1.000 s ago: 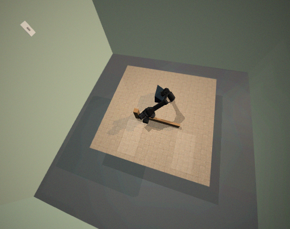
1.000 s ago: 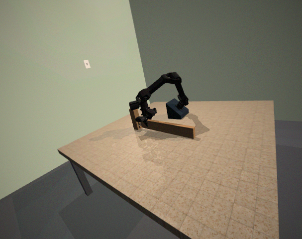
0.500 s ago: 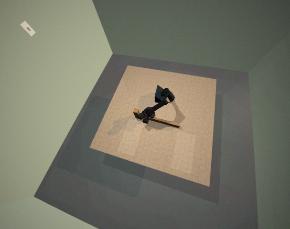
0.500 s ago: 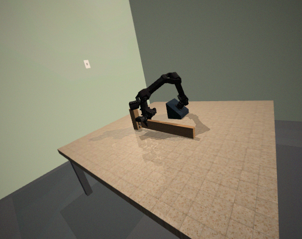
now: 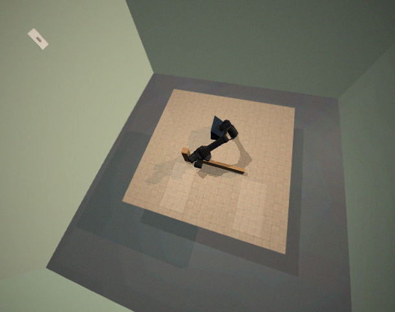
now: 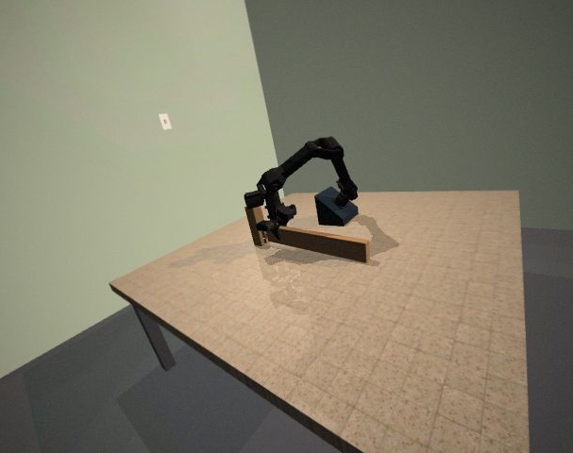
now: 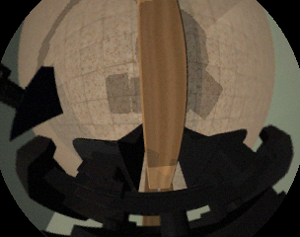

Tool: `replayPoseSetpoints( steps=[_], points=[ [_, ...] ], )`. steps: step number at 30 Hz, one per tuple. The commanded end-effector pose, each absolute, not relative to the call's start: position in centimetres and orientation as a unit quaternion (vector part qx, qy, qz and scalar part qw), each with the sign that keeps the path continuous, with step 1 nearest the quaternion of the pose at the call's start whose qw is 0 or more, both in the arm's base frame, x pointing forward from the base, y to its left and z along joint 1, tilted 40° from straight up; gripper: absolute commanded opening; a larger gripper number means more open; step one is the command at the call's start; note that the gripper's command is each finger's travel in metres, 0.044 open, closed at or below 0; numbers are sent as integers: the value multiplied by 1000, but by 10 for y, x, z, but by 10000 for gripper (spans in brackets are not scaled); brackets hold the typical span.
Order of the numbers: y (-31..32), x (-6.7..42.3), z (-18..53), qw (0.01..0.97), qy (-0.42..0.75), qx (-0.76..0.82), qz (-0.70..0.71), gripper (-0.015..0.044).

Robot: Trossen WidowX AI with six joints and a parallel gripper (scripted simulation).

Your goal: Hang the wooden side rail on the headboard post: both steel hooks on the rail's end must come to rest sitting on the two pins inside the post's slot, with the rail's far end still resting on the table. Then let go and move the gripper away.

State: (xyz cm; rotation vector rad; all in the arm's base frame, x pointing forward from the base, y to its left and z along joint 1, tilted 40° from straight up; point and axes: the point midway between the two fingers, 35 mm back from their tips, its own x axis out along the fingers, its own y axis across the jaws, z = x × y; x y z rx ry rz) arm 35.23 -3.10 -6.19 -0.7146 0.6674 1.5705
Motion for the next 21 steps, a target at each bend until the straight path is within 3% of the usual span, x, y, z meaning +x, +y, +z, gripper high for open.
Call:
replayPoseSetpoints(
  steps=[1,21],
  points=[
    [-37,356,-59,606,287,-313,673,0],
    [-38,358,-61,606,287,-313,673,0]
  ],
)
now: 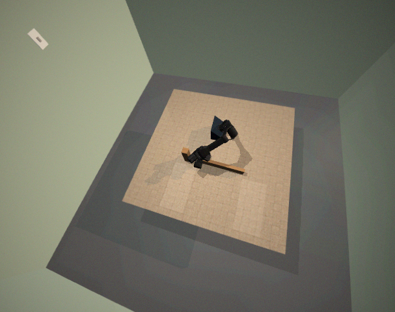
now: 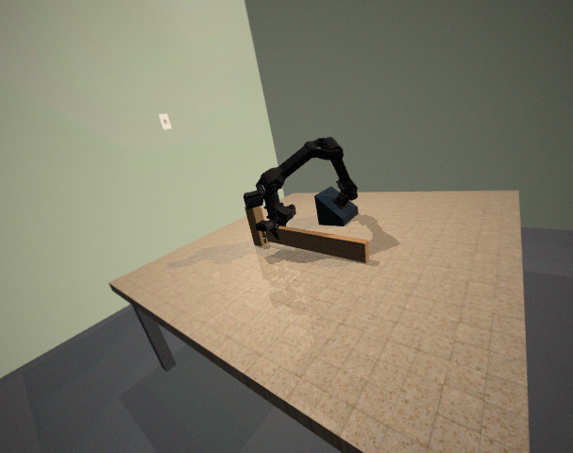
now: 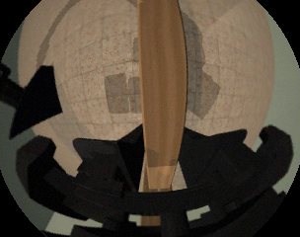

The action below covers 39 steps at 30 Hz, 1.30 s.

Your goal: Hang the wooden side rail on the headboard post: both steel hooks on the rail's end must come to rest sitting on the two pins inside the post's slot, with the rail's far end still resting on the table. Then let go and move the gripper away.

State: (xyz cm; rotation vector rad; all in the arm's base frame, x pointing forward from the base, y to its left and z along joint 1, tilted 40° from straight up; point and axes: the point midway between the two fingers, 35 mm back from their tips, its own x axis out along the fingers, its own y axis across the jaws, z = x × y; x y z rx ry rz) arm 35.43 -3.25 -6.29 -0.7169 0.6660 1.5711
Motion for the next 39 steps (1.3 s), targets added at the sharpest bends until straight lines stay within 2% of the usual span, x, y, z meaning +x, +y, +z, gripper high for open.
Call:
replayPoseSetpoints(
  steps=[1,39],
  points=[
    [-38,358,-61,606,287,-313,673,0],
    [-40,353,-66,606,287,-313,673,0]
  ],
)
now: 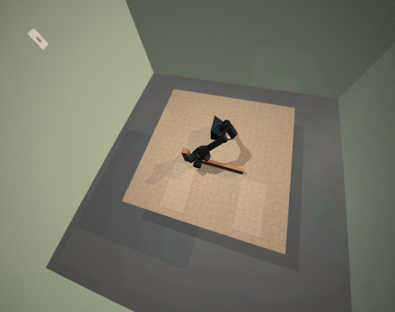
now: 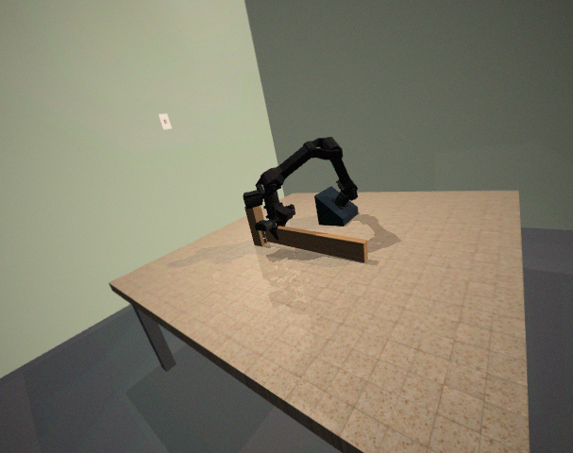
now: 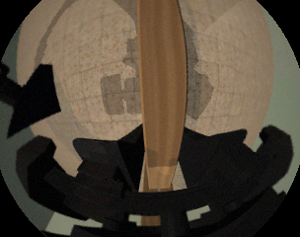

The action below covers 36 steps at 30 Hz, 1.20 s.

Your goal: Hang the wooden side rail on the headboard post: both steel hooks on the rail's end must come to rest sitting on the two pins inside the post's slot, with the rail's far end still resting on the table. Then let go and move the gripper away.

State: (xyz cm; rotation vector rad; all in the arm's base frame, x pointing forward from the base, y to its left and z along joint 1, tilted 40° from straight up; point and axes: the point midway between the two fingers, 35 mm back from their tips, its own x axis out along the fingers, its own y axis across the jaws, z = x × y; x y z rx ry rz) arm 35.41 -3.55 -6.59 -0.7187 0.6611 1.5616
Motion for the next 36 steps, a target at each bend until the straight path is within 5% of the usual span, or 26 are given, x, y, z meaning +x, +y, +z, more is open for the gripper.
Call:
replayPoseSetpoints(
  steps=[1,36],
  points=[
    [-40,353,-66,606,287,-313,673,0],
    [-43,355,-67,606,287,-313,673,0]
  ],
)
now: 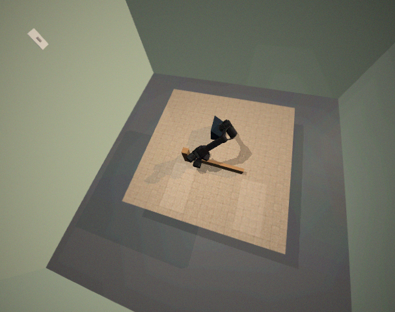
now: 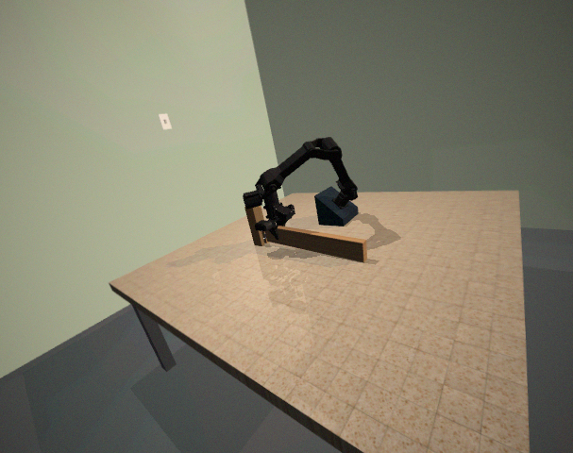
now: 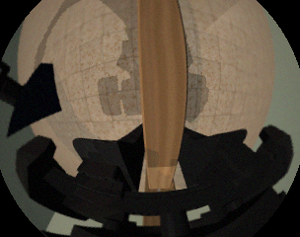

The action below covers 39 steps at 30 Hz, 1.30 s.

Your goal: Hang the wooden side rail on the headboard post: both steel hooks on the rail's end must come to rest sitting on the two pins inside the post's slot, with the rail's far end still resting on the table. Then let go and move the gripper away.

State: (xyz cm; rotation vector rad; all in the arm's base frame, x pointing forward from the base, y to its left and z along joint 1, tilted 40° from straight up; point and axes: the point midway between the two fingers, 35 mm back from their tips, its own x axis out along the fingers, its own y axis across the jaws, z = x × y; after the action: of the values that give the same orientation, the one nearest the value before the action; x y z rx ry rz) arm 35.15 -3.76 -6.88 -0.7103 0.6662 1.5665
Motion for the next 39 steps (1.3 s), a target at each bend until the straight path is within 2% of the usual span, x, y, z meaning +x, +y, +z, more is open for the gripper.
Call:
replayPoseSetpoints(
  steps=[1,39],
  points=[
    [-43,355,-67,606,287,-313,673,0],
    [-46,359,-68,606,287,-313,672,0]
  ],
)
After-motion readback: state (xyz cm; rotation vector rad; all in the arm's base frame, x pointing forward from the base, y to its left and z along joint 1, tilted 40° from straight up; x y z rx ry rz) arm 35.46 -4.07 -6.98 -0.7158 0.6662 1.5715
